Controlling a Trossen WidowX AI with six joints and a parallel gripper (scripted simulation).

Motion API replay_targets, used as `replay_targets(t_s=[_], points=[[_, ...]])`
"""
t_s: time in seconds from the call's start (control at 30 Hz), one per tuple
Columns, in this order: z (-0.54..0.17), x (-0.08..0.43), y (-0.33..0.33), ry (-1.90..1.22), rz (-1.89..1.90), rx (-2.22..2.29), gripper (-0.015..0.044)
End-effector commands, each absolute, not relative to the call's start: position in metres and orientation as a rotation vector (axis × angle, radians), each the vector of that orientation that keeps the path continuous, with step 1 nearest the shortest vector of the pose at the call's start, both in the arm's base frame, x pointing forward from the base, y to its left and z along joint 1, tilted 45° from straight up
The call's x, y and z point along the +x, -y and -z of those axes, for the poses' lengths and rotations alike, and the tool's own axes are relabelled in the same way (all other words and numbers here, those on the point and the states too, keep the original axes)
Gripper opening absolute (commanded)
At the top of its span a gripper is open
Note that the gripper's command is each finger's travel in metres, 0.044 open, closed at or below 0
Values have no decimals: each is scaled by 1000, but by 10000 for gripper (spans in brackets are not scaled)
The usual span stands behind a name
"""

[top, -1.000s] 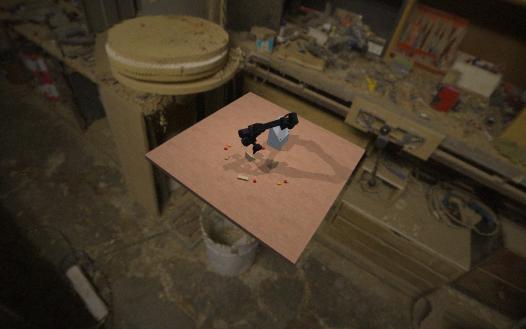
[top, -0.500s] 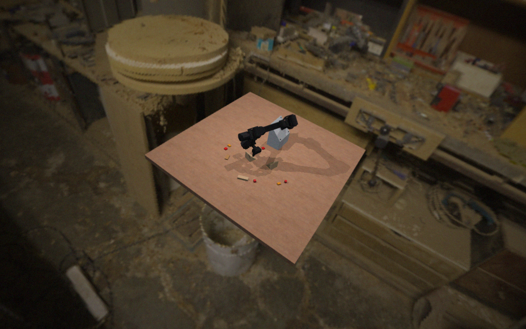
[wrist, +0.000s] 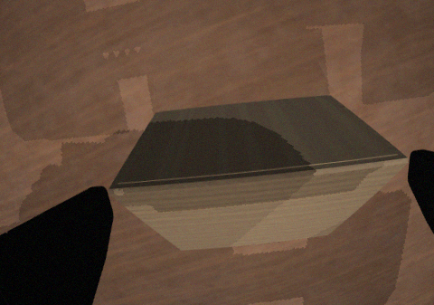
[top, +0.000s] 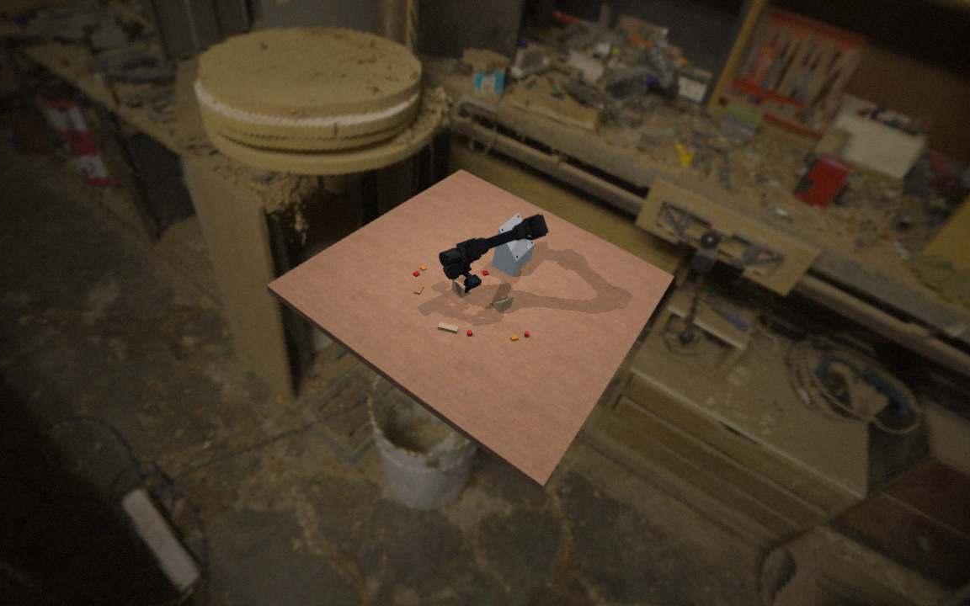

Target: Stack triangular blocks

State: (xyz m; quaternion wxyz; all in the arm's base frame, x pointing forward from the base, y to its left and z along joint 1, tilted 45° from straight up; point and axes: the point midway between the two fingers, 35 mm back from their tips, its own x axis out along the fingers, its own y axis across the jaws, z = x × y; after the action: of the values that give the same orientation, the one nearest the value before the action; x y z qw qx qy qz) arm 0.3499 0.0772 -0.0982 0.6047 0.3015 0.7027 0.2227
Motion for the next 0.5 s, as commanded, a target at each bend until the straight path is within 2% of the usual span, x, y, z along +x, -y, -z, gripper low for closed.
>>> replay_targets(t_s=[0.0,0.47], points=[[106,343,-84,-1646,-516,711,440],[118,340,-99,-1647,-519,715,440]])
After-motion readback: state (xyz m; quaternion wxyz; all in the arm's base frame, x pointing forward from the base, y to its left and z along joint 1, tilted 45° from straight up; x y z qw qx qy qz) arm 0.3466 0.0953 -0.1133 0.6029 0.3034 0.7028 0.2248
